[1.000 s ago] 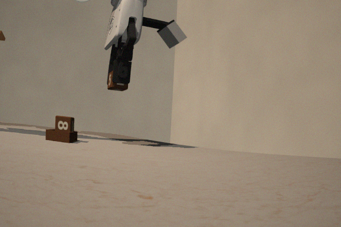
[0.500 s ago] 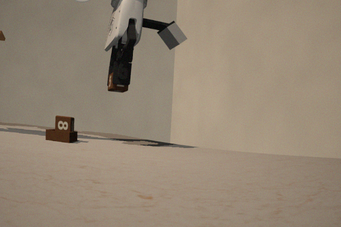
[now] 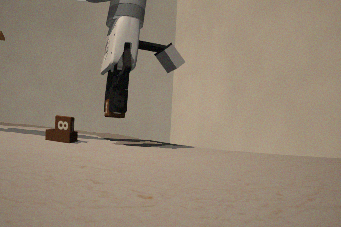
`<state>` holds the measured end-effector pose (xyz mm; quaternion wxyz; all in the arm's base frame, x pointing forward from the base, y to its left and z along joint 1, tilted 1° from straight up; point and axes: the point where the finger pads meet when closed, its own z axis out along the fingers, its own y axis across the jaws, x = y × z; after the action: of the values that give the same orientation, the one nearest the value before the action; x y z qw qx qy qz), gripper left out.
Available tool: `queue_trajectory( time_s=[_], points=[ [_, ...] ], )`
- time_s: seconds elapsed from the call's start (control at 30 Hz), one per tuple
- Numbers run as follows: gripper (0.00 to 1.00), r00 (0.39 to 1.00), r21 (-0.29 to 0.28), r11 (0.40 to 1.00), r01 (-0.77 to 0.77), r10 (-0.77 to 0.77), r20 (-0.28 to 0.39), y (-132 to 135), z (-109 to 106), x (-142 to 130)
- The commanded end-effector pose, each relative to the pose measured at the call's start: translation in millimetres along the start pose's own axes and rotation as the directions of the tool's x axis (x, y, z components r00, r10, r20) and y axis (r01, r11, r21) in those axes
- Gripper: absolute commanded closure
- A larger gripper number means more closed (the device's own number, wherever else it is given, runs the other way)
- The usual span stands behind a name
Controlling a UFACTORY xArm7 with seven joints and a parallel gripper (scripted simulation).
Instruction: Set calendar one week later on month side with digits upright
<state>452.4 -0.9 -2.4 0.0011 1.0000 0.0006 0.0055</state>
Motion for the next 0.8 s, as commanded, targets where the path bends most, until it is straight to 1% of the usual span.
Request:
queue_trajectory(
  time_s=[0.0, 0.17, 0.3, 0.77],
  points=[
    [0.71, 1.0, 0.004, 1.0, 0.001, -0.001, -0.009, 0, 16, 5],
    [0.71, 1.0, 0.004, 1.0, 0.001, -0.001, -0.009, -1, 34, 5],
    [0.71, 1.0, 0.004, 1.0, 0.001, -0.001, -0.009, -1, 42, 5],
    [0.71, 1.0, 0.004, 1.0, 0.001, -0.001, -0.009, -1, 44, 5]
  ],
)
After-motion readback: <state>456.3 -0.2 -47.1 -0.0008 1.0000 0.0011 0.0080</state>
